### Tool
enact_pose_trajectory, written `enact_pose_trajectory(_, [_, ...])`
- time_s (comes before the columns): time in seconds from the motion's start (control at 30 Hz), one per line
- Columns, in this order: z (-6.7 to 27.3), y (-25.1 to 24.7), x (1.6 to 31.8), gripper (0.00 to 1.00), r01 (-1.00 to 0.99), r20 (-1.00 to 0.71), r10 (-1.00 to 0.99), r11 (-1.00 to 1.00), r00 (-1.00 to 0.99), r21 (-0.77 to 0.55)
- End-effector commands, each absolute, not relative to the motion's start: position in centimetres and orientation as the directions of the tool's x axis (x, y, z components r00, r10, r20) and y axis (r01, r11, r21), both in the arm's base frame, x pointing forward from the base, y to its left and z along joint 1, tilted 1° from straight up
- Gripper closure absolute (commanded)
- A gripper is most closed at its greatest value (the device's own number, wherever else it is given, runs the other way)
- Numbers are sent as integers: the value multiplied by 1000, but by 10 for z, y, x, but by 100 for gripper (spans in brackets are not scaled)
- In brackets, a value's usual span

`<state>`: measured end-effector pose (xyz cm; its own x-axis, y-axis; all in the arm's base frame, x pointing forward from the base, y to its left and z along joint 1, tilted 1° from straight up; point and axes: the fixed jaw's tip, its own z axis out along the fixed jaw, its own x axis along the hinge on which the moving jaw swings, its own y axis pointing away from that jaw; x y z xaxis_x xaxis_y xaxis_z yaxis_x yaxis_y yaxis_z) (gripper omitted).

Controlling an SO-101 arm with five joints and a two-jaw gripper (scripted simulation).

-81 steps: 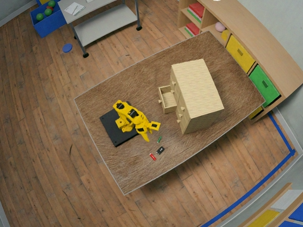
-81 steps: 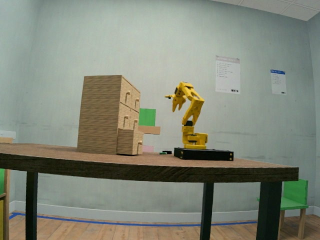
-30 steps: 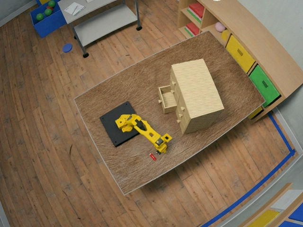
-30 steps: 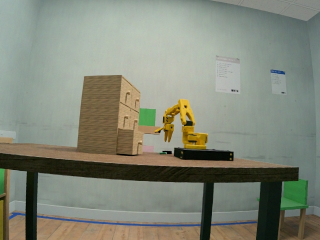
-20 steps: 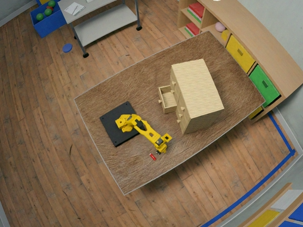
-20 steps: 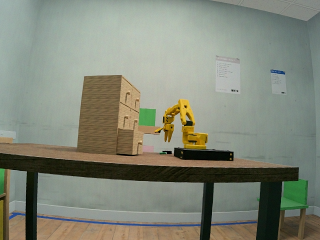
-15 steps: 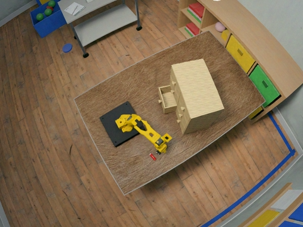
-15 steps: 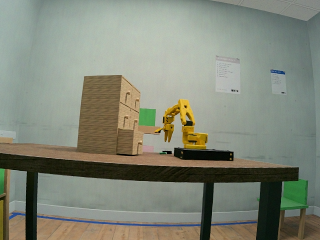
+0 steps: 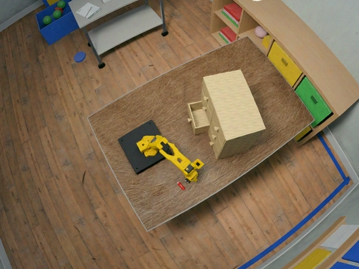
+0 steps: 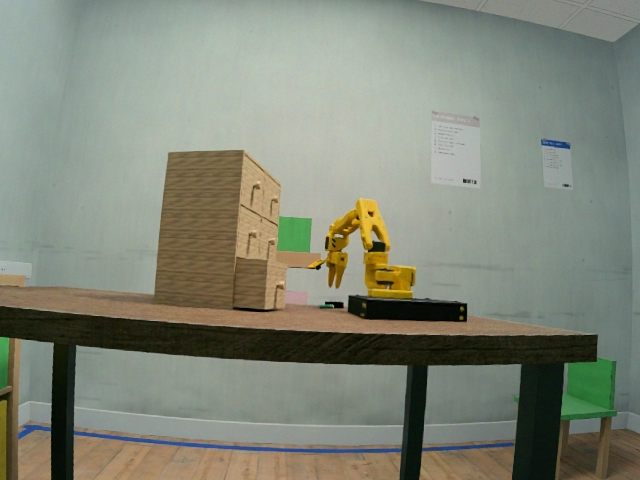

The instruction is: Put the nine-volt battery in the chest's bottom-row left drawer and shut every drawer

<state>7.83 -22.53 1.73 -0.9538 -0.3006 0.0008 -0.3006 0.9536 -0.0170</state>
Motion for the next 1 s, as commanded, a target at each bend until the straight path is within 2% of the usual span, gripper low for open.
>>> enact_pose_trajectory(0.0, [11, -222, 76, 70, -305, 0, -305, 952, -952, 6])
enact_pose_trajectory(0.97, [6, -219, 73, 70, -305, 0, -305, 952, -952, 6])
